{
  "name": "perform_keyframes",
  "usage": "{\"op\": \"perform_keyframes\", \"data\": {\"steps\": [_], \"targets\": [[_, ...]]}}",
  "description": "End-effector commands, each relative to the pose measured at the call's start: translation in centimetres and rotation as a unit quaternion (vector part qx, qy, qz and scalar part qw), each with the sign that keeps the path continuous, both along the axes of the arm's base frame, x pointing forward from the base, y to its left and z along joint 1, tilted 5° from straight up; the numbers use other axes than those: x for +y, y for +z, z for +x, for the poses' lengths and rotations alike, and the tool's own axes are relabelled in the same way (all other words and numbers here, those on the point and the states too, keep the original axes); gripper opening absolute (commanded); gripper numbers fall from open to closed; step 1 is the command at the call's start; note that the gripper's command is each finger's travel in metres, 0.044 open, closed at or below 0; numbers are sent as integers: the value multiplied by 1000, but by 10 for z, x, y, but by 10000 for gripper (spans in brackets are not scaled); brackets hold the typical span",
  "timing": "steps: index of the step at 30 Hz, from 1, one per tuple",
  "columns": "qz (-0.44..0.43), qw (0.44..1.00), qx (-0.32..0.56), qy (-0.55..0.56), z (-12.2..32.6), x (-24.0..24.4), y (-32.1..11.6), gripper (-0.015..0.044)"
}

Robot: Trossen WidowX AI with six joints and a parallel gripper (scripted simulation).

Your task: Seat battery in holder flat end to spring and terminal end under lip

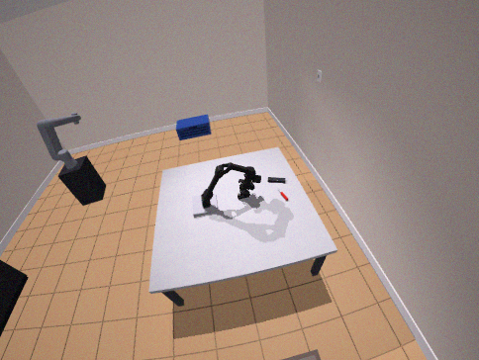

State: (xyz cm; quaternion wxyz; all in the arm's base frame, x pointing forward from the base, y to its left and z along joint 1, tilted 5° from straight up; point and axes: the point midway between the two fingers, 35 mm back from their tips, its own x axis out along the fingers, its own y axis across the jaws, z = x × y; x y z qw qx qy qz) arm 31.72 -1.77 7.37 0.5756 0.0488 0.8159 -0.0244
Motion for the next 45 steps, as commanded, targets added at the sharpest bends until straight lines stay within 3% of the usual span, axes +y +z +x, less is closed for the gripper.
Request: {"op": "perform_keyframes", "data": {"steps": [1,45], "targets": [[3,1000,14,1,3,0,-2,83],[2,999,34,2,24,-2,-6,83]]}}
